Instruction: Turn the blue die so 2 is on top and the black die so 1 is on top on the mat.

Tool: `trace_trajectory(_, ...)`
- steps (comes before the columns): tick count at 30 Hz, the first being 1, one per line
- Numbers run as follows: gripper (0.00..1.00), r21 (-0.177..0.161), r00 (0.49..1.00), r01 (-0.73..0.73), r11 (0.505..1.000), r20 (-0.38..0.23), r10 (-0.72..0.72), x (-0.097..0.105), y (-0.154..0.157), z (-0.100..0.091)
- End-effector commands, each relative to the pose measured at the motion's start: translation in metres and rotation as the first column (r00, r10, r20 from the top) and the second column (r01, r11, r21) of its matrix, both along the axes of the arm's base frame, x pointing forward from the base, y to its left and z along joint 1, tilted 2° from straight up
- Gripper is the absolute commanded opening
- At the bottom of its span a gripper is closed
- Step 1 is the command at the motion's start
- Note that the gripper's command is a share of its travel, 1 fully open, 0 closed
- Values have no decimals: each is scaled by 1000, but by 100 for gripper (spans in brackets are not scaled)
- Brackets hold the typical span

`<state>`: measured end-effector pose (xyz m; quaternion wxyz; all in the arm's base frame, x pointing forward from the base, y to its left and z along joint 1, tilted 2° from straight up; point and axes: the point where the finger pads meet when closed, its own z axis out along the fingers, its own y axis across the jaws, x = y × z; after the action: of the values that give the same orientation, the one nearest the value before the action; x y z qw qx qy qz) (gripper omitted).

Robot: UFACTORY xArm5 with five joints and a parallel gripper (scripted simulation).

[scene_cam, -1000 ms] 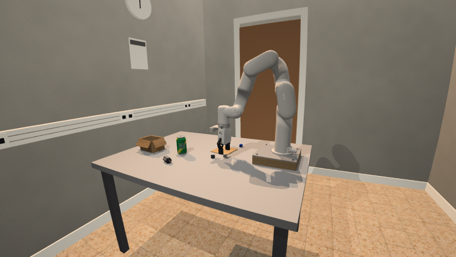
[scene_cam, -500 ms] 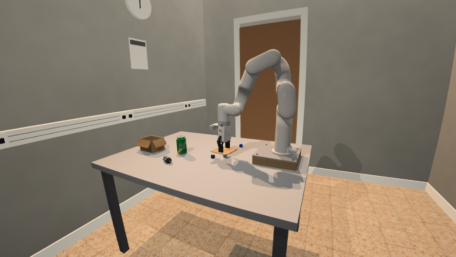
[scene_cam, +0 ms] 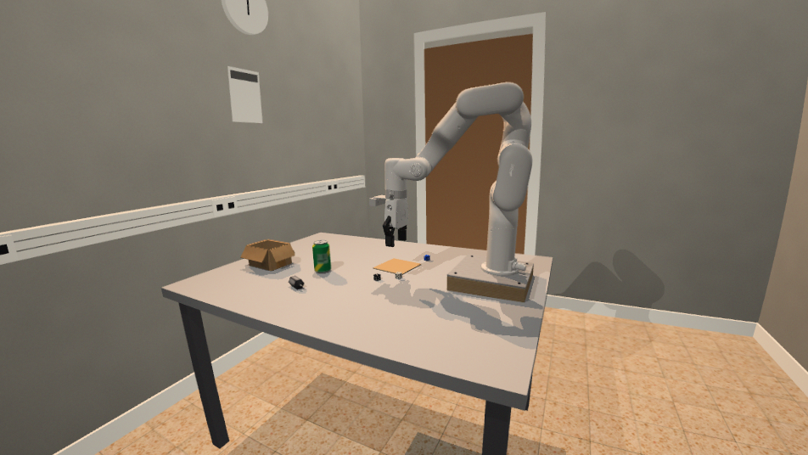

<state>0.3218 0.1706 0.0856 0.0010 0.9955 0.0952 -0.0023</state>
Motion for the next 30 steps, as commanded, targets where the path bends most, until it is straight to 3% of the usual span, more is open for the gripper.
trace_trajectory(1,100,-1,1000,0,1000,-2,0,-1,0,13)
trace_trajectory(11,100,-1,1000,3,1000,-3,-3,1,-4,13)
trace_trajectory(13,100,-1,1000,18,1000,-3,-18,11,-24,13)
trace_trajectory(15,100,-1,999,48,999,-5,-48,26,-65,12)
trace_trajectory(17,100,-1,999,48,999,-5,-48,26,-65,12)
trace_trajectory(18,100,-1,998,67,998,-6,-67,33,-91,11)
trace_trajectory(21,100,-1,998,67,998,-6,-67,33,-91,11)
trace_trajectory(22,100,0,996,87,996,-7,-87,38,-120,11)
trace_trajectory(23,100,0,996,87,996,-7,-87,38,-120,11)
trace_trajectory(24,100,0,994,107,994,-9,-107,41,-150,10)
trace_trajectory(26,100,0,994,107,994,-9,-107,41,-150,10)
trace_trajectory(27,100,1,992,126,992,-10,-126,41,-177,9)
trace_trajectory(29,100,1,992,126,992,-10,-126,41,-177,9)
trace_trajectory(30,100,1,990,142,990,-10,-142,40,-201,9)
